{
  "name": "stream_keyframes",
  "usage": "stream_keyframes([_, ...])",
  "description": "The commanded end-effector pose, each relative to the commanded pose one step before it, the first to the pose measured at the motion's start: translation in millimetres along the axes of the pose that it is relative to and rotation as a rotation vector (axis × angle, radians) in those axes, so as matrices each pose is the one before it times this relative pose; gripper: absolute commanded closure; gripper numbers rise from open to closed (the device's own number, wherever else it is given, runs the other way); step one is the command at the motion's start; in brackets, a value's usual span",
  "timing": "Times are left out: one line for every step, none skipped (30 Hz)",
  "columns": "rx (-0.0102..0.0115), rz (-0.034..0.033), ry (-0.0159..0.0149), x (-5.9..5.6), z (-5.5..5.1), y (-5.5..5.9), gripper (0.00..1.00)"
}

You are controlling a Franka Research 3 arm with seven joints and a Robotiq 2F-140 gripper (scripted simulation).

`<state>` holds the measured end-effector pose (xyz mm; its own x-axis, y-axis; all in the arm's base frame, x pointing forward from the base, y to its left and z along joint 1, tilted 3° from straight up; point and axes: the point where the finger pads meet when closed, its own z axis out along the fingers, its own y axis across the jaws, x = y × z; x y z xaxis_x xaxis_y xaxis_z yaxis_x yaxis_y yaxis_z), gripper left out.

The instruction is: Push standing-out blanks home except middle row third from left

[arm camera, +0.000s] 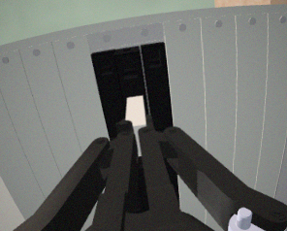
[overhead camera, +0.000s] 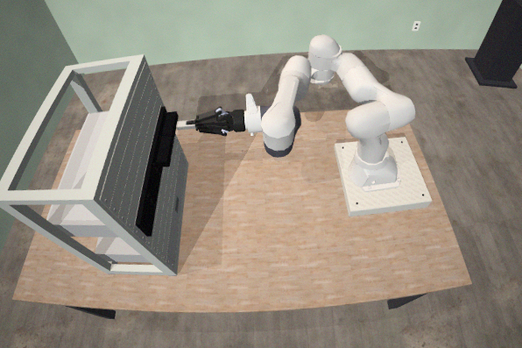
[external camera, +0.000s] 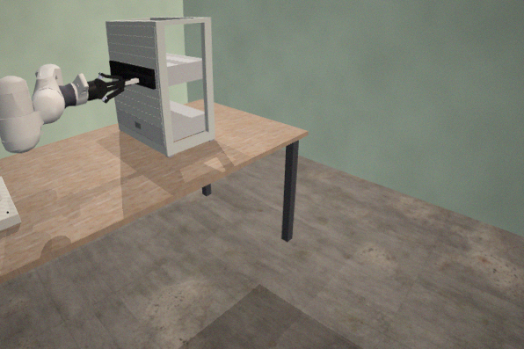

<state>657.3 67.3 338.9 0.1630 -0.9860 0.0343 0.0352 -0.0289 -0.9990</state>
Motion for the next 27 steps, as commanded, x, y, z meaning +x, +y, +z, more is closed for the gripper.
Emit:
stream_keyframes([0.00152, 0.00125, 0.00462, 1.36, 0.30, 0.06, 1.00])
stream_keyframes([0.00000, 0.00000, 0.00000, 0.00, 0.00, 0.00, 1.00])
stream_keyframes([0.00000, 0.00000, 0.00000, 0.00, 0.00, 0.00, 1.00])
stream_keyframes([0.00000, 0.00000, 0.00000, 0.00, 0.00, 0.00, 1.00])
stream_keyframes([0.00000, 0.00000, 0.00000, 0.00, 0.00, 0.00, 1.00])
stream_keyframes([0.00000, 0.00000, 0.00000, 0.00, 0.00, 0.00, 1.00])
stream_keyframes([0.00000, 0.00000, 0.00000, 0.00, 0.00, 0.00, 1.00])
stream_keyframes([0.00000, 0.00000, 0.00000, 0.00, 0.00, 0.00, 1.00])
stream_keyframes([0.00000, 0.00000, 0.00000, 0.00, 0.00, 0.00, 1.00])
stream_keyframes([0.00000, 0.00000, 0.00000, 0.00, 0.00, 0.00, 1.00])
stream_keyframes([0.00000, 0.00000, 0.00000, 0.00, 0.00, 0.00, 1.00])
stream_keyframes([0.00000, 0.00000, 0.00000, 0.00, 0.00, 0.00, 1.00])
stream_keyframes([0.00000, 0.00000, 0.00000, 0.00, 0.00, 0.00, 1.00])
stream_keyframes([0.00000, 0.00000, 0.00000, 0.00, 0.00, 0.00, 1.00])
stream_keyframes([0.00000, 0.00000, 0.00000, 0.00, 0.00, 0.00, 1.00])
stream_keyframes([0.00000, 0.00000, 0.00000, 0.00, 0.00, 0.00, 1.00])
stream_keyframes([0.00000, 0.00000, 0.00000, 0.00, 0.00, 0.00, 1.00])
stream_keyframes([0.00000, 0.00000, 0.00000, 0.00, 0.00, 0.00, 1.00])
stream_keyframes([0.00000, 0.00000, 0.00000, 0.00, 0.00, 0.00, 1.00])
stream_keyframes([0.00000, 0.00000, 0.00000, 0.00, 0.00, 0.00, 1.00])
stream_keyframes([0.00000, 0.00000, 0.00000, 0.03, -0.01, -0.02, 1.00])
stream_keyframes([0.00000, 0.00000, 0.00000, 0.16, -0.05, -0.11, 1.00])
stream_keyframes([0.00000, 0.00000, 0.00000, 0.32, -0.10, -0.22, 1.00])
stream_keyframes([0.00000, 0.00000, 0.00000, 0.45, -0.13, -0.31, 1.00])
stream_keyframes([0.00000, 0.00000, 0.00000, 0.50, -0.15, -0.34, 1.00])
stream_keyframes([0.00000, 0.00000, 0.00000, 0.45, -0.14, -0.31, 1.00])
stream_keyframes([0.00000, 0.00000, 0.00000, 0.32, -0.10, -0.22, 1.00])
